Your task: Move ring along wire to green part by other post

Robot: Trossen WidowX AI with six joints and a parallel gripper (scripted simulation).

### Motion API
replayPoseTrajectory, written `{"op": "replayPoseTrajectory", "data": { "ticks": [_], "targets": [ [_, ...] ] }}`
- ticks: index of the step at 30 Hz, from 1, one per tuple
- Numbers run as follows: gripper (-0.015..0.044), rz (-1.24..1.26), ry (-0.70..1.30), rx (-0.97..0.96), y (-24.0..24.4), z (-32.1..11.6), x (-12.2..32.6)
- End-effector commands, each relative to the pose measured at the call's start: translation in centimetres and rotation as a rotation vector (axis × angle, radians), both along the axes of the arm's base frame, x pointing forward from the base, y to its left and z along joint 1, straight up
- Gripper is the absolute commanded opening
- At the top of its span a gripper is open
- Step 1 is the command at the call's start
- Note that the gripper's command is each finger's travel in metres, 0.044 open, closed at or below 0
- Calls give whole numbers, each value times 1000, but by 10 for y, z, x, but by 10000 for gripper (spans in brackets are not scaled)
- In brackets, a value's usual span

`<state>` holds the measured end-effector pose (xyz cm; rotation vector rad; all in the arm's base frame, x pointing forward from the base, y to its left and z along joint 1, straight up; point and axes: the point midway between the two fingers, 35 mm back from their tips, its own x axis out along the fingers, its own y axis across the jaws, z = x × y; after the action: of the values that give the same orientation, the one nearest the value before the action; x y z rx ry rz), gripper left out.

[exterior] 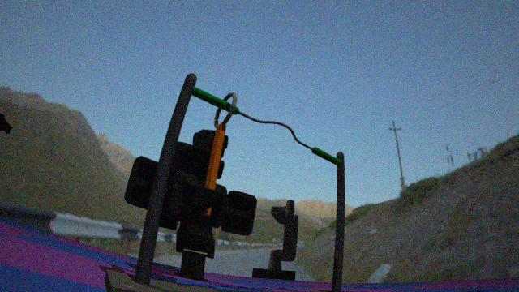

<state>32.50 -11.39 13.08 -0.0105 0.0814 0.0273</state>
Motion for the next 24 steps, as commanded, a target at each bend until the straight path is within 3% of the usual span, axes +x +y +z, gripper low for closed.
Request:
{"op": "replayPoseTrajectory", "data": {
  "ticks": [1,24],
  "targets": [
    [-150,-3,-9,-2,-1,7,1],
    [-150,-3,-9,-2,2,7,1]
  ]
}}
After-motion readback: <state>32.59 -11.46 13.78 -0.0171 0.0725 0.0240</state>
